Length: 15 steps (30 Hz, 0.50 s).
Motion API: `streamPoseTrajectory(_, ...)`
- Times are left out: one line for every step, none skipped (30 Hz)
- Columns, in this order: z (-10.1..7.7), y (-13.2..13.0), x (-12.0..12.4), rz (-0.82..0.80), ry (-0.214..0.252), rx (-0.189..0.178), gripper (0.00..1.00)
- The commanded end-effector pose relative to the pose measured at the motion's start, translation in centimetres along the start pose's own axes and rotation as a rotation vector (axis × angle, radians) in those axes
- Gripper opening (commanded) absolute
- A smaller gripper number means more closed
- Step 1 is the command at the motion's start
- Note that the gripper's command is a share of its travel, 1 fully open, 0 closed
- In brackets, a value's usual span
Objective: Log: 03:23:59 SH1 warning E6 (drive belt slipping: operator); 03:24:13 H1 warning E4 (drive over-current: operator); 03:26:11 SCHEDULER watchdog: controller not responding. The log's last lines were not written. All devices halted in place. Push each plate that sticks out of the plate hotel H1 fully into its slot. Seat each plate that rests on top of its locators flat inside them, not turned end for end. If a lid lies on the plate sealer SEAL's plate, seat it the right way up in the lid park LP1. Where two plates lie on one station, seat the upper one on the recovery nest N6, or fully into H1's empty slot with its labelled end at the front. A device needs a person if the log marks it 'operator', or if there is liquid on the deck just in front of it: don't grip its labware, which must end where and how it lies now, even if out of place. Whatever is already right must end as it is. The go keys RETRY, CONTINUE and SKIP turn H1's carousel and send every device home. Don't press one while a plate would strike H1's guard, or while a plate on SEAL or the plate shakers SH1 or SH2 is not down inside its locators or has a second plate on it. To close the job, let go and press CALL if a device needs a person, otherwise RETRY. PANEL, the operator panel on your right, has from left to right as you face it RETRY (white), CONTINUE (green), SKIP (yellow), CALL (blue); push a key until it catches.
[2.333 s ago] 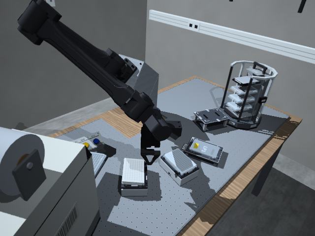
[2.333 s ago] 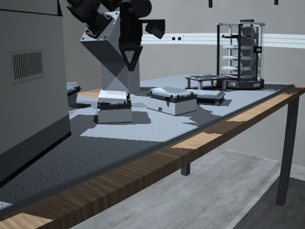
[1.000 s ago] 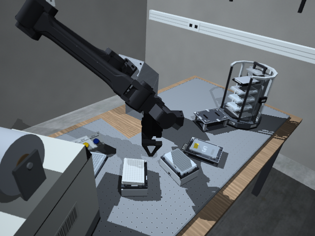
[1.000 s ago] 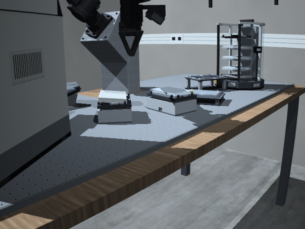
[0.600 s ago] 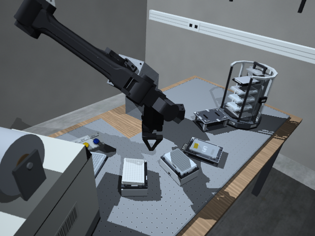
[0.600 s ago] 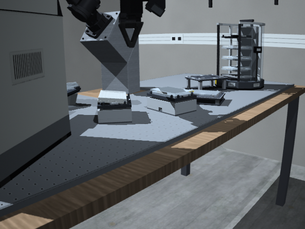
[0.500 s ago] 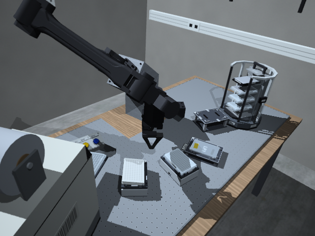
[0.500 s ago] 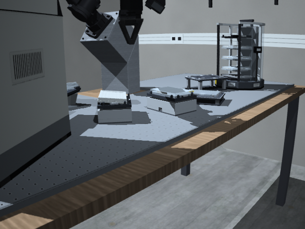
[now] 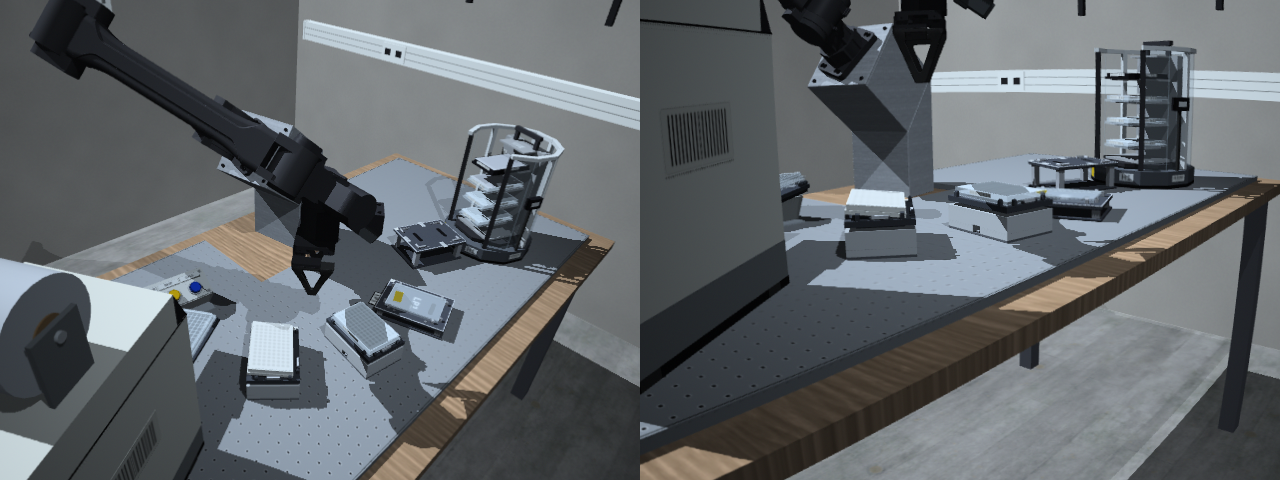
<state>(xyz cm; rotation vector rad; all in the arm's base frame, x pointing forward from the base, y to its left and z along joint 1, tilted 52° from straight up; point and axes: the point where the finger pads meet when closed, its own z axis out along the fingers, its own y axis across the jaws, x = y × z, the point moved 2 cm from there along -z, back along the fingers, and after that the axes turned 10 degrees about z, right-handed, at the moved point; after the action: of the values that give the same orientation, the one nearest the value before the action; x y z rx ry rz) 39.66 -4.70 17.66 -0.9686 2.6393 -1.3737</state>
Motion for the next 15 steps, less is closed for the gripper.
streamPoseTrajectory(-0.9,0.2,-2.4,0.173,-0.013,0.010,1.00)
streamPoseTrajectory(-0.9,0.4,-2.7,0.206,-0.013,0.010,1.00)
streamPoseTrajectory(-0.9,0.6,-3.0,0.239,-0.013,0.010,1.00)
streamPoseTrajectory(-0.9,0.6,-3.0,0.239,-0.013,0.010,1.00)
streamPoseTrajectory(-0.9,0.6,-3.0,0.239,-0.013,0.010,1.00)
streamPoseTrajectory(-0.9,0.8,-3.2,0.273,-0.013,0.009,1.00)
streamPoseTrajectory(-0.9,1.0,-3.5,0.306,-0.014,0.009,1.00)
streamPoseTrajectory(-0.9,1.3,-3.8,0.339,-0.014,0.009,1.00)
streamPoseTrajectory(-0.9,1.5,-4.1,0.372,-0.014,0.009,1.00)
streamPoseTrajectory(-0.9,1.7,-4.3,0.406,-0.014,0.008,1.00)
streamPoseTrajectory(-0.9,1.9,-4.6,0.439,-0.015,0.008,1.00)
streamPoseTrajectory(-0.9,2.1,-4.9,0.472,-0.015,0.008,1.00)
streamPoseTrajectory(-0.9,2.3,-5.1,0.505,-0.015,0.008,1.00)
streamPoseTrajectory(-0.9,2.6,-5.4,0.539,-0.015,0.007,1.00)
streamPoseTrajectory(-0.9,2.8,-5.7,0.572,-0.016,0.007,1.00)
